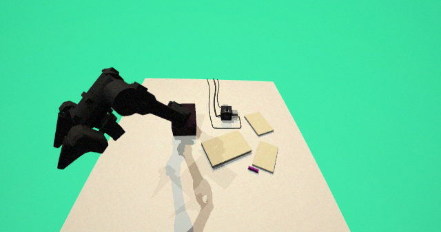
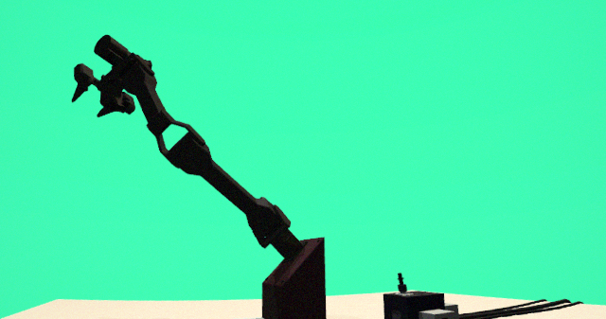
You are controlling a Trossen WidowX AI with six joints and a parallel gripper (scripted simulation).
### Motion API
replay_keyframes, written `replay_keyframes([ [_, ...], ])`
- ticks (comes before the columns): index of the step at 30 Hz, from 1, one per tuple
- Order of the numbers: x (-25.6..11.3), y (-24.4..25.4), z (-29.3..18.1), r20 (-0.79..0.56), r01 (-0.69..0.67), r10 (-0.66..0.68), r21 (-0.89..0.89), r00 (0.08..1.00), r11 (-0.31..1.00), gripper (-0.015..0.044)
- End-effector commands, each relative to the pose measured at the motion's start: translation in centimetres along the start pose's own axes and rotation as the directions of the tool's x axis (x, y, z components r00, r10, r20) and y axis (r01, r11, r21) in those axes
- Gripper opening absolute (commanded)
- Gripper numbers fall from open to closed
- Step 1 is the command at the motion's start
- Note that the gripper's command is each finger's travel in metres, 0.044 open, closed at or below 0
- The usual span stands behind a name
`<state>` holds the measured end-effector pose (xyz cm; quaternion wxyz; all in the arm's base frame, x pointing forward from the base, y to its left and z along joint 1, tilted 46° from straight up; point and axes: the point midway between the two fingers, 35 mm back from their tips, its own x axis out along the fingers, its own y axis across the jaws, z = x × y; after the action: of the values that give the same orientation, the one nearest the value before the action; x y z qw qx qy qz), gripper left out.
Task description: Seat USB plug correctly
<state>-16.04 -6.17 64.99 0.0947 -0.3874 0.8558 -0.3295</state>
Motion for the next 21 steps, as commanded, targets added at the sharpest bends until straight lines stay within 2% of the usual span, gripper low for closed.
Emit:
replay_keyframes([
  [1,-0.1,0.4,-0.3,-0.013,-0.007,0.007,0.024,1.000,1.000,0.0426],
  [2,-0.3,1.6,-1.4,-0.054,-0.023,0.029,0.096,0.998,0.995,0.0440],
  [4,-1.7,6.1,-5.0,-0.200,-0.042,0.119,0.352,0.972,0.935,0.0440],
  [10,-5.1,11.5,-8.3,-0.360,0.017,0.259,0.611,0.897,0.791,0.0440],
  [12,-7.6,13.6,-9.1,-0.427,0.044,0.335,0.670,0.840,0.741,0.0440],
  [16,-12.1,18.0,-11.1,-0.533,0.209,0.447,0.778,0.719,0.592,0.0440],
  [21,-18.4,22.6,-12.3,-0.620,0.442,0.567,0.784,0.543,0.435,0.0440],
])
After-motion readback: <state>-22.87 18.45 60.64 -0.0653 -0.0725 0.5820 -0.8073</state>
